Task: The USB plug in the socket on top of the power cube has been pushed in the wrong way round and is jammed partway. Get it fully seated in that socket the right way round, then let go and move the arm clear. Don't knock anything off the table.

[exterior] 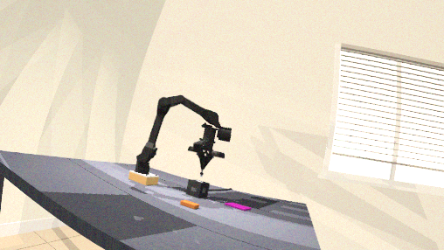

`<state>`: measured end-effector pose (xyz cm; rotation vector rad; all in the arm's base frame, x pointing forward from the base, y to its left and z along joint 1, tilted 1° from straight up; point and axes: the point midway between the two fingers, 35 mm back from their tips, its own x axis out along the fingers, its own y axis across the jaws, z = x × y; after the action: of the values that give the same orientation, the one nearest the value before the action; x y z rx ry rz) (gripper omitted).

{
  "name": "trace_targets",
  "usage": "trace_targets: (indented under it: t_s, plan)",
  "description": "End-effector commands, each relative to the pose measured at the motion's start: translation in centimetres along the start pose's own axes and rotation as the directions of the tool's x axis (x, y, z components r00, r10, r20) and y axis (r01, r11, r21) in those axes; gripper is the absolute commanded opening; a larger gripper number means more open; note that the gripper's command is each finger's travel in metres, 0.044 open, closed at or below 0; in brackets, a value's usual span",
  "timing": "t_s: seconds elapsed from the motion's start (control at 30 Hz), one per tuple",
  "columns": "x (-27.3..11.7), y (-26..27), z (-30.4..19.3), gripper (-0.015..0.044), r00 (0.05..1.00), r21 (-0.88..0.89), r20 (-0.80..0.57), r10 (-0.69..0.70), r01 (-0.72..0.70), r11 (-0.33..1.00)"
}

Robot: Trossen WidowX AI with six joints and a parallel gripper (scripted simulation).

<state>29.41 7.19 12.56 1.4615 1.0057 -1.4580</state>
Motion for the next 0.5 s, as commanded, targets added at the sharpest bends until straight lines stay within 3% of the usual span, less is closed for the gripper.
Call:
trace_targets:
  t_s: [0.0, 0.47]
  plan:
    - [0.08, 0.02, 0.03, 0.0, 1.0, -0.005, 0.003, 0.001, -0.001, 1.0]
    - [0.25, 0.01, 0.1, 0.0, 1.0, -0.011, 0.007, 0.0, 0.0, 1.0]
